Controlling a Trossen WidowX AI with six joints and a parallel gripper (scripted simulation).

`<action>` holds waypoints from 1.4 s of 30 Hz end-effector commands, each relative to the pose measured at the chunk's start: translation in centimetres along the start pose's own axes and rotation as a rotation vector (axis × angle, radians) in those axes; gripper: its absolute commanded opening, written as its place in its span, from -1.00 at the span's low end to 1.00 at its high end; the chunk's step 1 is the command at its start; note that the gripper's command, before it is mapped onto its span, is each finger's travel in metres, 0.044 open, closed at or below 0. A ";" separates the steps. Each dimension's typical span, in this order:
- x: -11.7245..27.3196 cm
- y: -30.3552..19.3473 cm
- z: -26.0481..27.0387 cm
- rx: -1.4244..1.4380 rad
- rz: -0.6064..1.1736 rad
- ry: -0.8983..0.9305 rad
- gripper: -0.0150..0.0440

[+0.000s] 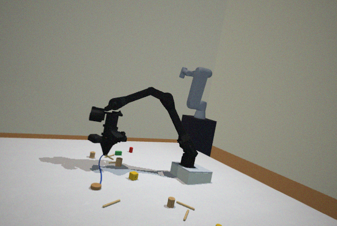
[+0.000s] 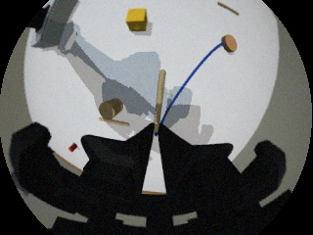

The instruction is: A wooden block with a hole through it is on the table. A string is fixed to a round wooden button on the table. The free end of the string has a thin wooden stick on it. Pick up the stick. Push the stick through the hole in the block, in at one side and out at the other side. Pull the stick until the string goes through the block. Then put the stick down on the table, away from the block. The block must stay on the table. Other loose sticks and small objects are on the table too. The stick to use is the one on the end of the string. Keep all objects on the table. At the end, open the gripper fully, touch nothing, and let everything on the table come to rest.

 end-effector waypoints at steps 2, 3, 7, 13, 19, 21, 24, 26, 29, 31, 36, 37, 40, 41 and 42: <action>0.0 -0.9 0.3 0.002 0.007 0.006 -0.49; 0.0 -1.0 0.3 0.002 0.007 0.006 -0.49; 0.0 -1.5 0.4 0.002 0.008 0.006 -0.49; 0.0 -2.3 0.6 0.002 0.010 0.007 -0.49; 0.0 -2.7 0.7 0.002 0.016 0.007 -0.49; -0.1 -2.7 0.7 0.002 0.016 0.007 -0.49; -0.2 -2.6 0.8 0.002 0.016 0.008 -0.49; -0.4 -2.5 1.0 0.002 0.016 0.008 -0.49; -0.7 -2.4 1.2 0.002 0.015 0.008 -0.49; -0.8 -2.3 1.3 0.002 0.015 0.008 -0.49; -1.3 -2.1 1.7 0.002 0.015 0.008 -0.49; -1.3 -2.0 1.7 0.002 0.015 0.008 -0.49; -1.6 -1.9 1.9 0.002 0.015 0.008 -0.49; -1.7 -1.8 2.0 0.002 0.014 0.008 -0.49; -1.8 -1.8 2.1 0.002 0.014 0.008 -0.49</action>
Point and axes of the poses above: the point midway between the two fingers, 35 mm back from their tips, its own x axis back along the fingers, its own z axis across the jaws, y = z × x, the point moved 3 cm from there along x, back along the fingers, and after that the axes turned 7 degrees about x, right-handed, at the moved point
